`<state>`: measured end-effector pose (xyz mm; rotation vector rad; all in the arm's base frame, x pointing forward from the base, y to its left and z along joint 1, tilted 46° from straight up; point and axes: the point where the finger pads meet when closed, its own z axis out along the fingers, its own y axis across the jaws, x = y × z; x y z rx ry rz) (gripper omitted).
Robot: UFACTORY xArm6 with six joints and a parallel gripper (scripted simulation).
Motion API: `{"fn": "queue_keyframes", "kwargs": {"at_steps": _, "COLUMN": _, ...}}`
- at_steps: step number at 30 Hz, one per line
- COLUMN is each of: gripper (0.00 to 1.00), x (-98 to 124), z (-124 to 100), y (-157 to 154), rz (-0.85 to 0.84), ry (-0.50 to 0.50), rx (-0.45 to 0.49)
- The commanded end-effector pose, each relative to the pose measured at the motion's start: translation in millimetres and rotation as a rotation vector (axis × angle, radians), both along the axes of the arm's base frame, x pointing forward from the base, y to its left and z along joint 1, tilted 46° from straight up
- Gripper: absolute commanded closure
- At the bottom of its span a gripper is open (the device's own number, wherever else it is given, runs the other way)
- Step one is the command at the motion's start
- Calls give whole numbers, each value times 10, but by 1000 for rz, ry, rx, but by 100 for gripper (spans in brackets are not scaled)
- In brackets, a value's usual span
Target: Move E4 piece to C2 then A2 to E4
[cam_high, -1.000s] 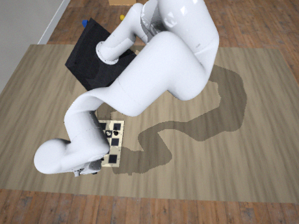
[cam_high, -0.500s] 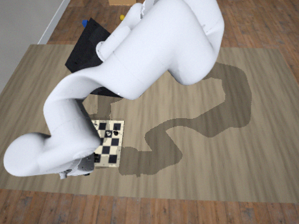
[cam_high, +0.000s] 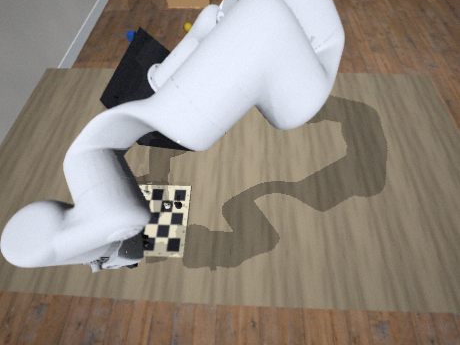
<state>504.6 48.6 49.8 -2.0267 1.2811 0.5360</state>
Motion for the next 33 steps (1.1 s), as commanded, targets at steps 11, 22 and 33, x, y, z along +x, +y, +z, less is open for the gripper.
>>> {"fn": "queue_keyframes", "kwargs": {"at_steps": 11, "gripper": 100, "x": -372, "z": -324, "y": -335, "rz": 459, "ry": -481, "rx": -13}}
{"fn": "queue_keyframes", "kwargs": {"at_steps": 22, "gripper": 100, "x": -624, "z": -502, "y": -493, "rz": 806, "ry": -852, "rx": -15}}
{"fn": "queue_keyframes", "kwargs": {"at_steps": 33, "gripper": 100, "x": -654, "z": -521, "y": -510, "rz": 840, "ry": -888, "rx": -15}}
